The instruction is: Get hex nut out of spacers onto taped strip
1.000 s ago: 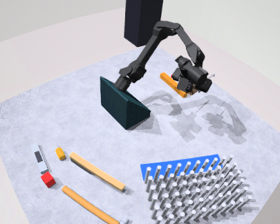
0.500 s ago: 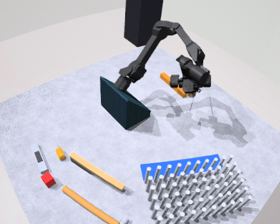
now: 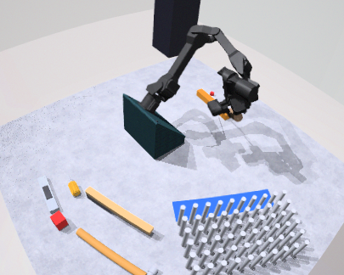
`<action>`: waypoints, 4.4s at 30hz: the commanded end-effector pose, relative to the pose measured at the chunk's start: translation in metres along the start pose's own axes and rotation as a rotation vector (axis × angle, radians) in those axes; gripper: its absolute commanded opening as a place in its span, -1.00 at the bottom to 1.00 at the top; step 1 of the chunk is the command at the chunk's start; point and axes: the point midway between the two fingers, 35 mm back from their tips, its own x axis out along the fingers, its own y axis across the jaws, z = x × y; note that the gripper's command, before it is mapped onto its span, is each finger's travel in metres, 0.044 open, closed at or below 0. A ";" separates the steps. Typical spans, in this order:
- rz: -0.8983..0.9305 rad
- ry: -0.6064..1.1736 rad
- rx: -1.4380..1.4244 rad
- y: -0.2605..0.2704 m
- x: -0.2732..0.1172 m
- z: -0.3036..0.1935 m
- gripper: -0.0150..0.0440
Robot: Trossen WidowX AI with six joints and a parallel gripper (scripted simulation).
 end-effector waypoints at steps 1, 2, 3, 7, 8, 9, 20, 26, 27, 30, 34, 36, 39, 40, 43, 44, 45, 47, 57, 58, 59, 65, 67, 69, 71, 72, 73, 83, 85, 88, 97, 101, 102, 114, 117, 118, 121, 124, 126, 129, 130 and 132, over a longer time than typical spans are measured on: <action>-0.030 -0.016 -0.133 -0.003 0.000 0.002 -0.49; -0.038 -0.019 -0.167 -0.003 0.000 0.003 -0.49; -0.046 -0.023 -0.201 -0.004 0.000 0.004 -0.49; -0.078 -0.034 -0.336 -0.007 0.000 0.006 -0.49; -0.087 -0.036 -0.369 -0.007 0.000 0.007 -0.49; -0.095 -0.039 -0.403 -0.008 0.000 0.007 -0.49; -0.194 -0.049 -0.771 -0.015 -0.001 0.015 -0.49; -0.253 -0.044 -0.970 -0.018 -0.003 0.020 -0.49; -0.263 -0.043 -1.003 -0.018 -0.003 0.021 -0.49; -0.293 -0.037 -1.102 -0.020 -0.004 0.023 -0.49; -0.335 -0.025 -1.232 -0.022 -0.005 0.026 -0.49; -0.356 -0.018 -1.298 -0.022 -0.006 0.028 -0.49; -0.389 -0.005 -1.397 -0.024 -0.007 0.030 -0.49; -0.400 0.000 -1.430 -0.024 -0.007 0.031 -0.49; -0.434 0.016 -1.527 -0.025 -0.009 0.034 -0.49; -0.445 0.022 -1.560 -0.025 -0.009 0.035 -0.49; -0.457 0.029 -1.592 -0.026 -0.010 0.036 -0.49; -0.480 0.042 -1.656 -0.026 -0.011 0.037 -0.49; -0.597 0.130 -1.971 -0.028 -0.016 0.046 -0.49; -0.609 0.140 -2.002 -0.029 -0.017 0.047 -0.49; -0.621 0.152 -2.033 -0.029 -0.017 0.048 -0.49; -0.694 0.226 -2.214 -0.029 -0.021 0.053 -0.49; -0.718 0.254 -2.273 -0.029 -0.023 0.055 -0.49; -0.742 0.284 -2.331 -0.029 -0.024 0.057 -0.49; -0.767 0.316 -2.388 -0.029 -0.025 0.059 -0.49; -0.779 0.332 -2.417 -0.029 -0.026 0.059 -0.49; -0.791 0.349 -2.445 -0.029 -0.027 0.060 -0.49; -0.909 0.548 -2.713 -0.029 -0.035 0.069 -0.49; -0.932 0.594 -2.764 -0.028 -0.037 0.070 -0.49; -0.965 0.668 -2.837 -0.028 -0.040 0.073 -0.49; -1.002 0.761 -2.916 -0.027 -0.043 0.076 -0.49; -1.001 0.763 -2.916 -0.029 -0.033 0.079 -0.49; -1.000 0.764 -2.916 -0.030 -0.029 0.081 -0.49; -0.998 0.767 -2.915 -0.051 0.042 0.092 -0.49; -0.998 0.764 -2.917 -0.057 0.059 0.091 -0.49; -0.999 0.762 -2.917 -0.060 0.065 0.091 -0.49; -0.999 0.756 -2.918 -0.067 0.082 0.089 -0.49; -1.000 0.749 -2.919 -0.074 0.099 0.085 -0.49; -1.000 0.745 -2.920 -0.078 0.106 0.083 -0.49; -1.001 0.743 -2.920 -0.078 0.106 0.083 -0.49; -1.001 0.743 -2.920 -0.078 0.106 0.084 -0.49; -1.001 0.743 -2.920 -0.078 0.106 0.084 -0.49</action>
